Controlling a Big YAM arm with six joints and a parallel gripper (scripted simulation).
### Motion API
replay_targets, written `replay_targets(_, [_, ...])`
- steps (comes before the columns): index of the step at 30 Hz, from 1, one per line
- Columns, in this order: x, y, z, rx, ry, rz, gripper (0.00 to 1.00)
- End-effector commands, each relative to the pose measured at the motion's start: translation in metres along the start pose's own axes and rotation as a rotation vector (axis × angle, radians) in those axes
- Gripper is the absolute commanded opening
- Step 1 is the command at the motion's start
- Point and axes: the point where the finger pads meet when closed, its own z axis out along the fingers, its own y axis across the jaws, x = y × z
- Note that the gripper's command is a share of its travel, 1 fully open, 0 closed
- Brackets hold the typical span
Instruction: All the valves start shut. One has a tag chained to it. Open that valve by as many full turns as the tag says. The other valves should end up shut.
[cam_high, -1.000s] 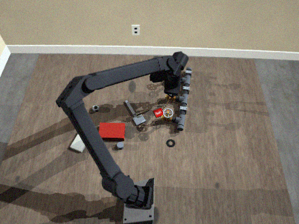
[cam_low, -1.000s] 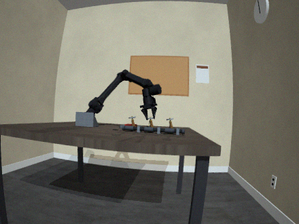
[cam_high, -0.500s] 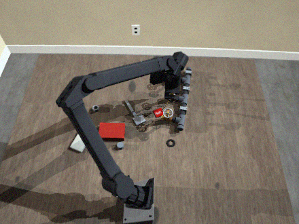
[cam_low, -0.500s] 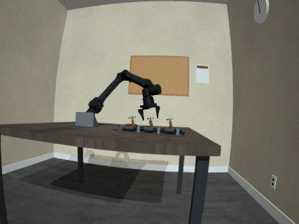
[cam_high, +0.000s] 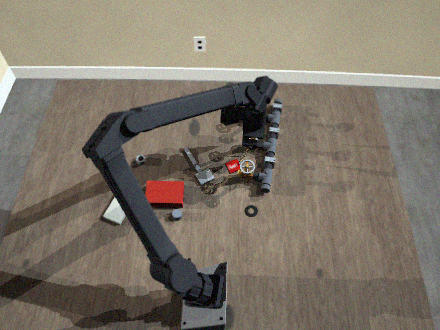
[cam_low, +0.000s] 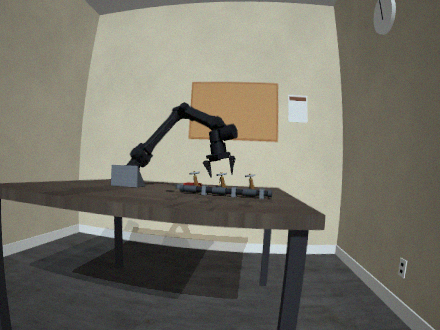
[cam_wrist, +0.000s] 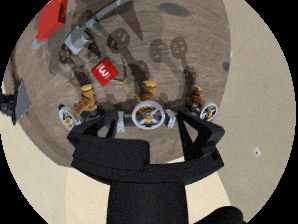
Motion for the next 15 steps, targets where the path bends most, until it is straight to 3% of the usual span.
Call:
replay_targets(1, [-0.0014, -0.0157, -0.0066, 0.019, 0.006, -0.029, 1.0])
replay_targets(15, [-0.0014, -0.0157, -0.0066, 0.019, 0.005, 0.088, 1.0])
